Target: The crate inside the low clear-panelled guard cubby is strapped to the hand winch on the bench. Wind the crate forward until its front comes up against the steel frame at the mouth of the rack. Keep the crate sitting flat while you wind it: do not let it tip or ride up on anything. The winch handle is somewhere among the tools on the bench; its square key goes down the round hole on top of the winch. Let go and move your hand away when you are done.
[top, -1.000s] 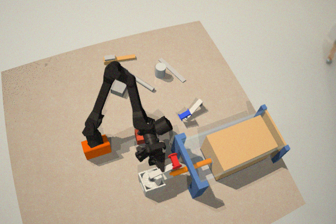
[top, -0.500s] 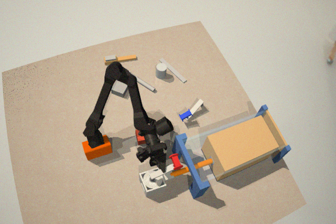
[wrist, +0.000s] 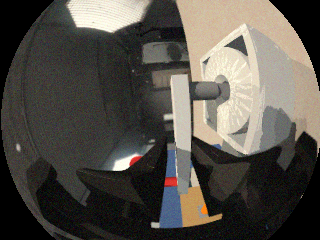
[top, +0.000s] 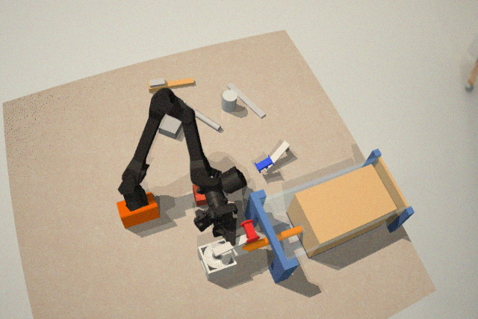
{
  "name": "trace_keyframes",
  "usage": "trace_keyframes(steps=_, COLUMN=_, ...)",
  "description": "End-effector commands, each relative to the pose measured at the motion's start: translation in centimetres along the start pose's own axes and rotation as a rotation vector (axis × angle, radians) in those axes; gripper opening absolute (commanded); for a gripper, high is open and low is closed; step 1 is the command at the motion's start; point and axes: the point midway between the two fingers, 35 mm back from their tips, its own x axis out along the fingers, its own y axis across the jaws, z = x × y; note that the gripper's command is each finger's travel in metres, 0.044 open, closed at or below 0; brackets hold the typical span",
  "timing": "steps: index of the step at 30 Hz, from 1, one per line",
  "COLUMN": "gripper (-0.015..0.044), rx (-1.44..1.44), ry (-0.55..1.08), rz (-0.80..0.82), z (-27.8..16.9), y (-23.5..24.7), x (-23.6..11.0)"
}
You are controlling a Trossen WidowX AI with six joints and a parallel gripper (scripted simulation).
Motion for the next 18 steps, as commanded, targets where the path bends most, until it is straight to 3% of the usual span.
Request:
trace_keyframes(steps=1, gripper=0.0210, rx=0.000, ry=-0.002, rz=0.003, z=0.04, y=0.06, x=0.00)
trace_keyframes(steps=3, gripper=0.0240, rx=0.000, ry=-0.002, rz=0.003, z=0.04, y=0.06, x=0.00)
trace_keyframes(steps=18, gripper=0.0240, rx=0.000, ry=-0.002, rz=0.003, z=0.04, y=0.06, x=0.00)
